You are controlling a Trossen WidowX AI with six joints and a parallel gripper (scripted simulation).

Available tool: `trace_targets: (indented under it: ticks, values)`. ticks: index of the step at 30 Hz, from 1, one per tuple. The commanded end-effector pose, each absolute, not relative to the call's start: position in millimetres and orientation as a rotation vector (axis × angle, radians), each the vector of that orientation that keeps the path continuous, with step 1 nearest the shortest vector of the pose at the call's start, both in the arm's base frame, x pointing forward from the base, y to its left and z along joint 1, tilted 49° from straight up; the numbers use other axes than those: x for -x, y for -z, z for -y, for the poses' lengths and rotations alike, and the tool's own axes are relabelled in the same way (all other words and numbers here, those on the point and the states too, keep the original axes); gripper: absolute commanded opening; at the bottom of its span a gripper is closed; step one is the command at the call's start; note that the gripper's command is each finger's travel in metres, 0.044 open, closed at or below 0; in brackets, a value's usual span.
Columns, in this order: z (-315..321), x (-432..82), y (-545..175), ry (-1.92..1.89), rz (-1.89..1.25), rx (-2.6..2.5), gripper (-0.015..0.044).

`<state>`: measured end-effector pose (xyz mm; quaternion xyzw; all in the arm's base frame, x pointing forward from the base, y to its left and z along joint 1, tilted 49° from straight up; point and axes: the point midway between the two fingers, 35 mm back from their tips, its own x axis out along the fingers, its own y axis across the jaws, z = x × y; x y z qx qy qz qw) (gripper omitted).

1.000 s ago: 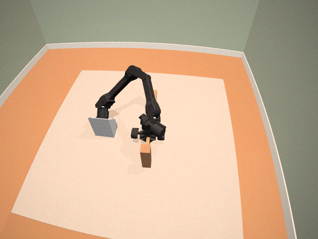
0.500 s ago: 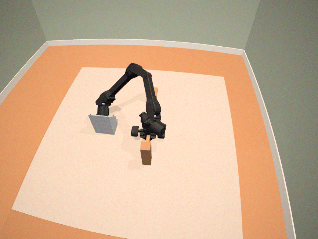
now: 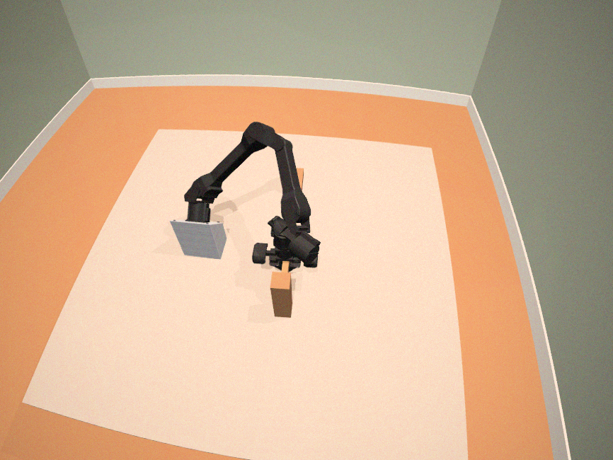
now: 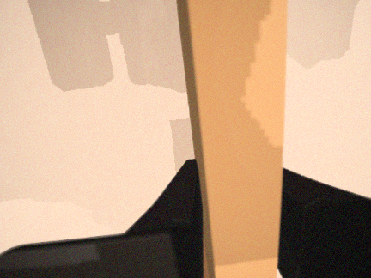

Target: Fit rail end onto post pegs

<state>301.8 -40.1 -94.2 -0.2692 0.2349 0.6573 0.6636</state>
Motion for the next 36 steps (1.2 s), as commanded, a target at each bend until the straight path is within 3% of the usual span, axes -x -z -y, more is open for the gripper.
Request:
trace_targets:
  ticks: [1,36]
  values:
    - [44.9,-303.9,94.9,-1.476,-0.531,0.616,0.0]
    - [47.0,-304.0,98.3,-1.476,-0.531,0.616,0.0]
